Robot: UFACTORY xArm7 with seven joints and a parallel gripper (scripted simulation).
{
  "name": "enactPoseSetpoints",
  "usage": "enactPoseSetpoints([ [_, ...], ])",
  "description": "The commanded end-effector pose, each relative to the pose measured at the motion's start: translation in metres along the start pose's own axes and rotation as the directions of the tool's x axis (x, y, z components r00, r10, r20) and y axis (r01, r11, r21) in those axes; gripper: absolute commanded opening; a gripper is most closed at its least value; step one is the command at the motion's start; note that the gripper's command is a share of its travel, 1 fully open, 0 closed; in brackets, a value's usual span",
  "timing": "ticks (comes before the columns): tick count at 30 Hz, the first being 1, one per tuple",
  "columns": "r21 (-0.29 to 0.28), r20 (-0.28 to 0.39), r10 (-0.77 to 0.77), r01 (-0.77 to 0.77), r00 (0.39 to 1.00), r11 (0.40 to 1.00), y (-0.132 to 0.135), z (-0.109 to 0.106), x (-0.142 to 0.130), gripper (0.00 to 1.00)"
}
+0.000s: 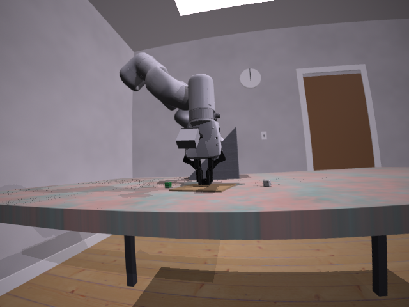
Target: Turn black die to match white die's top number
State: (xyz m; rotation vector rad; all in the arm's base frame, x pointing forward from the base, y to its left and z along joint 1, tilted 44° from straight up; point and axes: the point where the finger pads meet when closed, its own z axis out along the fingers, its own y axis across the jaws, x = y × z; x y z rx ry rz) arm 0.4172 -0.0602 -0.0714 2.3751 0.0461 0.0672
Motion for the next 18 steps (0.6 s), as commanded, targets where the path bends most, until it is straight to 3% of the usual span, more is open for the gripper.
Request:
enactPoseSetpoints([
  [1,0.002,-0.004,0.000,0.000,1.000,1.000,-0.0011,-0.0017,0.0013,0.11],
  [18,0.002,-0.004,0.000,0.000,1.000,1.000,-0.0011,0.0016,0.0013,0.11],
])
